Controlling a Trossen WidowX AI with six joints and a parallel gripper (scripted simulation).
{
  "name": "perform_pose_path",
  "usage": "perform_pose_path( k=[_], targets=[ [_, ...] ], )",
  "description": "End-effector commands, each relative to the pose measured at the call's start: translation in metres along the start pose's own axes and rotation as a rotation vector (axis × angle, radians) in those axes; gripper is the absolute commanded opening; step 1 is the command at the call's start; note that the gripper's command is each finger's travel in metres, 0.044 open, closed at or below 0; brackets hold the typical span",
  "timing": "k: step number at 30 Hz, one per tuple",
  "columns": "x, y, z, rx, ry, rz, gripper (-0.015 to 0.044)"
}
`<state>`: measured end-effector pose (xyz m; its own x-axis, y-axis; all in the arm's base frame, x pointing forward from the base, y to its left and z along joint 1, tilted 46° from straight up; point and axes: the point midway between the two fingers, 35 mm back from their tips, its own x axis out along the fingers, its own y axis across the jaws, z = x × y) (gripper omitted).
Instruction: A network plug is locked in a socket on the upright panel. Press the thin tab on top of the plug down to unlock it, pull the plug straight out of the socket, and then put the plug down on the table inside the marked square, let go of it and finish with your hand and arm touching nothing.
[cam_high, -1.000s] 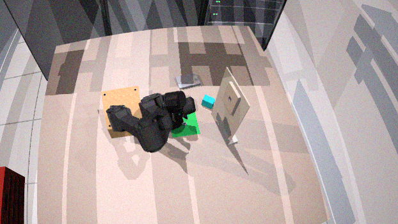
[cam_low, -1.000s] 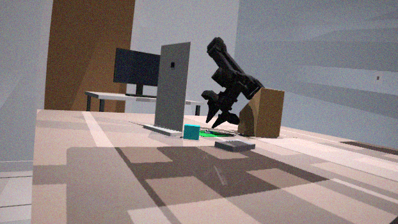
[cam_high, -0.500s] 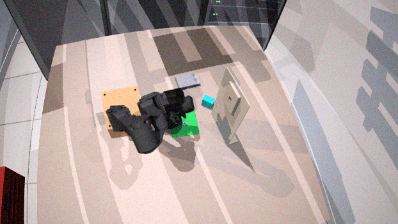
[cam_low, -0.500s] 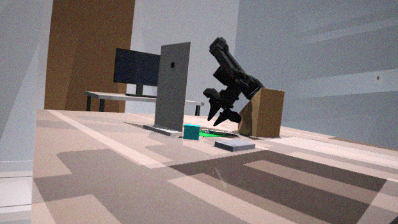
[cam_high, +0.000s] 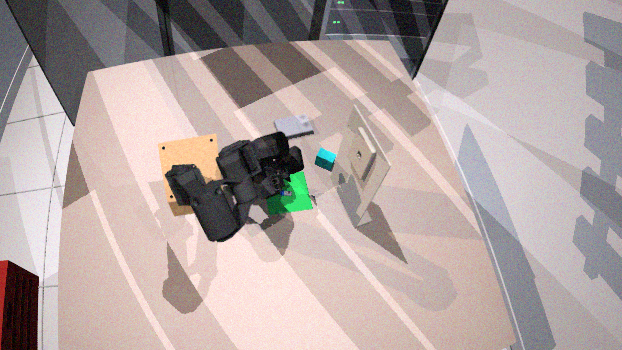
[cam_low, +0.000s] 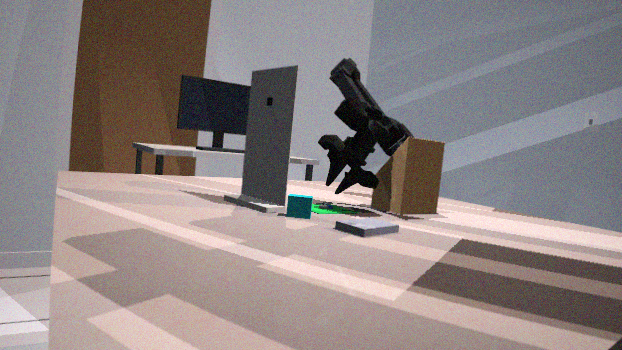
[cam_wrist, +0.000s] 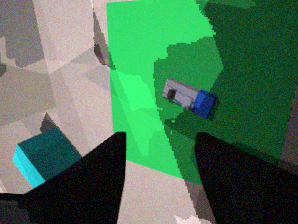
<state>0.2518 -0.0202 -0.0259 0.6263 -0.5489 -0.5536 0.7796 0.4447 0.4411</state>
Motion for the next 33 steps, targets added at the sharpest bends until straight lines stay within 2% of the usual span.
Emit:
perform_pose_path(
  k=[1,33],
  targets=[
    [-0.002,0.005,-0.001,0.01,-0.001,0.006,0.0156],
    [-0.024,0.021,-0.005,0.012,0.005,0.0,0.0156]
  ],
)
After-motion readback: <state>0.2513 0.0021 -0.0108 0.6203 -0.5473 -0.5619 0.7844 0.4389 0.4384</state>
